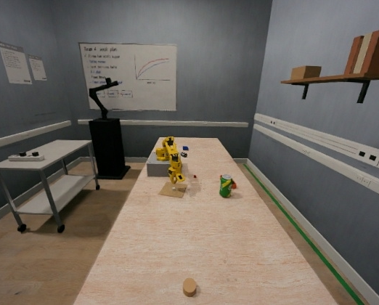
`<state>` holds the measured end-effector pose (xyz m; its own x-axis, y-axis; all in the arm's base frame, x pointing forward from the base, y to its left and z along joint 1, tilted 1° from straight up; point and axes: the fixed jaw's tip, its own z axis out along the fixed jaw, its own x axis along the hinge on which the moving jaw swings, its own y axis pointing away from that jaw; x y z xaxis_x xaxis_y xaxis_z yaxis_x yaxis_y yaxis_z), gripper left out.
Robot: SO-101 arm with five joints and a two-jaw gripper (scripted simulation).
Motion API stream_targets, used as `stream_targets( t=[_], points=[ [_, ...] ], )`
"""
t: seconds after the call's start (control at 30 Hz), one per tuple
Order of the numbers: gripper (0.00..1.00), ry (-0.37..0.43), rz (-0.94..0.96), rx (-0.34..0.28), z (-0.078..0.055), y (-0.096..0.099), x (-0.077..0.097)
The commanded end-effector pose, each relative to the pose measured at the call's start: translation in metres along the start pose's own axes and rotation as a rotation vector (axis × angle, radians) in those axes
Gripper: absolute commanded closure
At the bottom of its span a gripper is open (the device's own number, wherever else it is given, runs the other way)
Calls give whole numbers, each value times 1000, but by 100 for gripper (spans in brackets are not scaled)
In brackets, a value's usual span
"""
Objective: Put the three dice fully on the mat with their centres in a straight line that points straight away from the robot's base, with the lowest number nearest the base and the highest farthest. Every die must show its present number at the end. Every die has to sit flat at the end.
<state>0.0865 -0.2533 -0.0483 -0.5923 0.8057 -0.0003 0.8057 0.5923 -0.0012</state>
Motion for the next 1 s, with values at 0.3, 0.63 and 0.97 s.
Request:
stream_targets(
  t=[0.3,0.63,0.97],
  points=[
    [100,27,49,-11,3,-5,6],
    [100,27,49,-11,4,-5,6],
    [100,27,49,-11,9,-5,6]
  ],
)
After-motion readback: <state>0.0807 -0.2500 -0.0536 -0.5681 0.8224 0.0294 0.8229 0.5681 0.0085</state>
